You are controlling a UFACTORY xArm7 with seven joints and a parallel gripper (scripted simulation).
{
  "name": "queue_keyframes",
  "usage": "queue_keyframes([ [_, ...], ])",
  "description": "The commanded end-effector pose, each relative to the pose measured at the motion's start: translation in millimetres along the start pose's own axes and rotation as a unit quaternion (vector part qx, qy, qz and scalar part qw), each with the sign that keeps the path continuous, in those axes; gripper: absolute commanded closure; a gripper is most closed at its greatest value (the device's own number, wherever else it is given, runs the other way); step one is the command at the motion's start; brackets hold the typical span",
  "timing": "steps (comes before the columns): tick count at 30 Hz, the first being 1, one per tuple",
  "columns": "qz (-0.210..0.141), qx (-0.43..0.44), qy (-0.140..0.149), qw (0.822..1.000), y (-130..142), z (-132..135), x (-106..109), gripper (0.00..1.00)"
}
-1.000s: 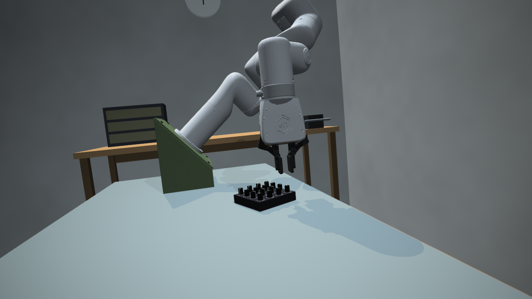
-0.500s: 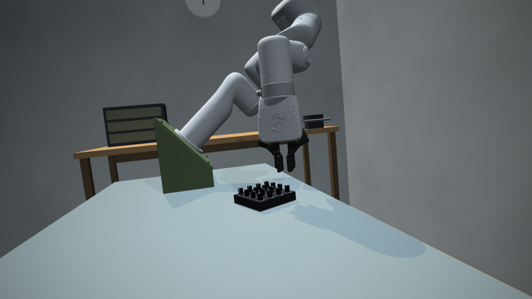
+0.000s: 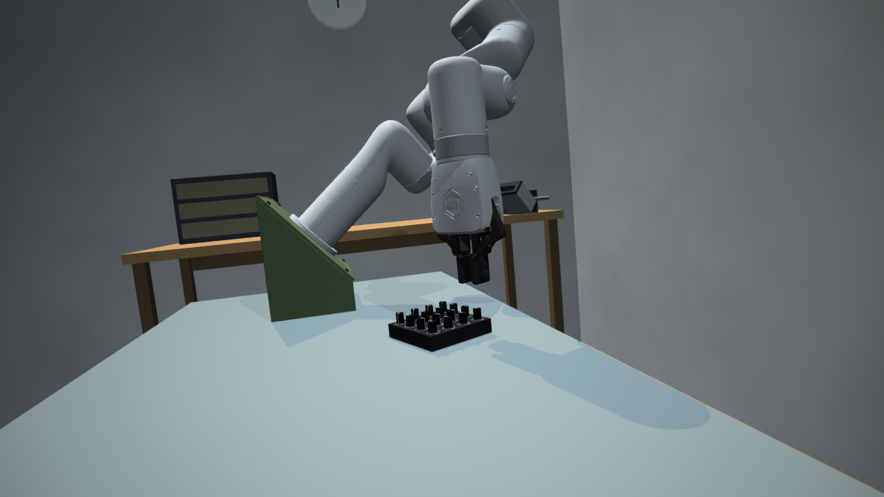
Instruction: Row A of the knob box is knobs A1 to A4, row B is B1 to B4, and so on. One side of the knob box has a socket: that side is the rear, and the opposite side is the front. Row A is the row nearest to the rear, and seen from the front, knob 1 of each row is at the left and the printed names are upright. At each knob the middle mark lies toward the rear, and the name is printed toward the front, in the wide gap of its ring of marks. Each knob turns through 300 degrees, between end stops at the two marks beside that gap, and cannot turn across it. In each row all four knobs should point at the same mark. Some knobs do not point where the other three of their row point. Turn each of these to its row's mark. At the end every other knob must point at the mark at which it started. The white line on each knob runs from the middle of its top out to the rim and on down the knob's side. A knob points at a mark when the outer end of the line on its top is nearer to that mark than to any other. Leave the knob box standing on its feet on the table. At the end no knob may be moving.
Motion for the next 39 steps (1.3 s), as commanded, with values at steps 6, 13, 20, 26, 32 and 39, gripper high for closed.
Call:
queue_keyframes([
  [6,-0.004,-0.158,-0.001,0.987,-0.1,1.6,3.8,0.81],
  [13,-0.004,-0.258,-0.001,0.966,-0.1,1.6,5.2,0.81],
  [20,-0.004,-0.365,0.000,0.931,-0.1,1.5,6.7,0.81],
  [26,-0.004,-0.437,0.000,0.899,-0.1,1.5,7.8,0.81],
  [32,-0.004,-0.527,0.001,0.850,0.0,1.4,9.2,0.81],
  [39,-0.004,-0.611,0.001,0.791,0.0,1.4,10.6,0.81],
])
Point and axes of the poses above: the point where the finger pads meet when closed, its own x axis back along the fingers, its own z axis across the jaws, y = z × x, the point moved 10 cm from there along x, back along the fingers, and after that the axes turned 12 degrees about -x, right-handed, at the moved point
